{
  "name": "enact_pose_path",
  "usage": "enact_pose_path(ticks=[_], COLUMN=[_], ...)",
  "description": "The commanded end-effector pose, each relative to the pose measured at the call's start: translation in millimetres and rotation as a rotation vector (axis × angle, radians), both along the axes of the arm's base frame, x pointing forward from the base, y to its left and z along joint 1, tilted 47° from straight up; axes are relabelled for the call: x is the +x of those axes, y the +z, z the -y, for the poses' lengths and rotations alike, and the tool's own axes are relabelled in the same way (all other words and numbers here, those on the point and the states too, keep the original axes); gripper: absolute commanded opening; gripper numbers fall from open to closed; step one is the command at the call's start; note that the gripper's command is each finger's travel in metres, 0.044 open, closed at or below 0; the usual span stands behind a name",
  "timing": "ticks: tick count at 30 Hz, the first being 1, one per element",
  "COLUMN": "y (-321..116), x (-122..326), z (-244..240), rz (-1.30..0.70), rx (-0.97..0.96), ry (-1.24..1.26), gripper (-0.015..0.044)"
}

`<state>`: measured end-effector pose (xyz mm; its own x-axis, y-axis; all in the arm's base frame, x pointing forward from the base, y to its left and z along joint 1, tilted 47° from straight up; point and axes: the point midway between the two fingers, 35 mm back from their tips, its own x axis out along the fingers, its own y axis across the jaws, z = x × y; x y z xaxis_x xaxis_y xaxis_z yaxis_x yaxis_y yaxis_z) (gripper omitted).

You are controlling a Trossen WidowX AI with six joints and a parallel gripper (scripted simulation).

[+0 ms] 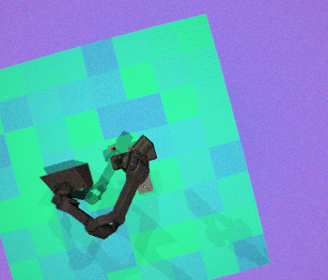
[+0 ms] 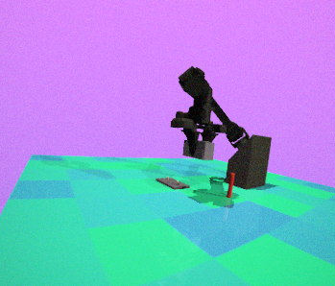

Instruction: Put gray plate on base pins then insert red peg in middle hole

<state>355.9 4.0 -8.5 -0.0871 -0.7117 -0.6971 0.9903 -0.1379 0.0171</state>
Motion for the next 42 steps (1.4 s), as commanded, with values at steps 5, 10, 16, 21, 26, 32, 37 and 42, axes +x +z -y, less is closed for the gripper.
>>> enact_pose_path(ticks=[5, 10, 16, 21, 26, 32, 37, 42], y=[8, 13, 20, 25, 30, 36, 42, 47], x=[-2, -3, -6, -9, -13, -19, -24, -31], z=[24, 40, 58, 72, 87, 105, 119, 132], rz=[-0.006, -0.005, -0.004, -0.004, -0.004, -0.005, -0.006, -0.008], rx=[0.000, 0.002, 0.001, -0.001, -0.005, -0.011, -0.018, -0.026], ry=[0.005, 0.006, 0.006, 0.006, 0.006, 0.004, 0.002, 0.000], gripper=[0.0000, 0.0000, 0.0000, 0.0000, 0.0000, 0.0000, 0.0000, 0.0000])
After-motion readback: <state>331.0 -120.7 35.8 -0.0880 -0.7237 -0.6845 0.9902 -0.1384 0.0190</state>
